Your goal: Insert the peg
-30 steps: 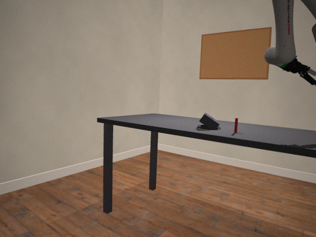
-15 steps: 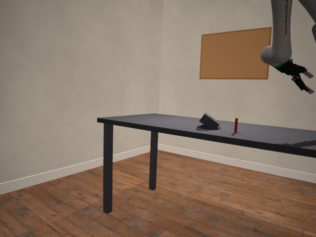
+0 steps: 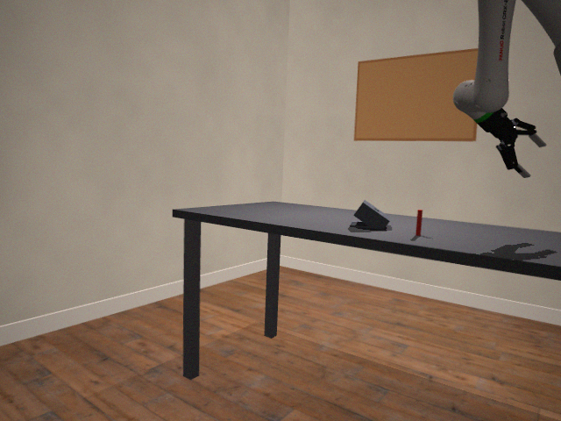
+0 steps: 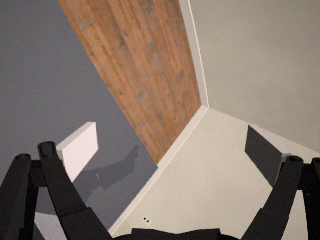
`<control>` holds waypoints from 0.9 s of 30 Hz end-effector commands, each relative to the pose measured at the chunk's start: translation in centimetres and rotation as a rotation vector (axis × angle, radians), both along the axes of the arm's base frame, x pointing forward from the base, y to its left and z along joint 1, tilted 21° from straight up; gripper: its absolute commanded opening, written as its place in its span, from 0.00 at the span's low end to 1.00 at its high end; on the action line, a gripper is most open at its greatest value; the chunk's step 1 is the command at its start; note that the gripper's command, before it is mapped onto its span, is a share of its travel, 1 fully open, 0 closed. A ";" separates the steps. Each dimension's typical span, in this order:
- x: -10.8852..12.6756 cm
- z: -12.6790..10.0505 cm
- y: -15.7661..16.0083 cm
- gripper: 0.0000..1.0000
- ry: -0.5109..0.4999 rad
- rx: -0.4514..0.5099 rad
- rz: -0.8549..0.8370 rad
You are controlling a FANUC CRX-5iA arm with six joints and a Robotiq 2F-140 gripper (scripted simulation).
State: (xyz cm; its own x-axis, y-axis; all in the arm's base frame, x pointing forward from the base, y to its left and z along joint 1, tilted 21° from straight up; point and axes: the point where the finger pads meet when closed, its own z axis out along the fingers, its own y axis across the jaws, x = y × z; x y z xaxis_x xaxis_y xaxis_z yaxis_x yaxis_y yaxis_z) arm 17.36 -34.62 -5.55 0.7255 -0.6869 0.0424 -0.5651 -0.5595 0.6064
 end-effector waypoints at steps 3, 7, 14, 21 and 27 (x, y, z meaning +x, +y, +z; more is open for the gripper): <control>2.9 -0.6 1.5 1.00 -0.123 -0.042 -0.097; 3.9 -0.7 2.0 1.00 -0.166 -0.052 -0.134; 7.7 -1.3 4.3 1.00 -0.319 -0.074 -0.268; 11.0 -1.7 6.6 1.00 -0.452 -0.082 -0.398; 13.1 -1.9 8.2 1.00 -0.532 -0.081 -0.487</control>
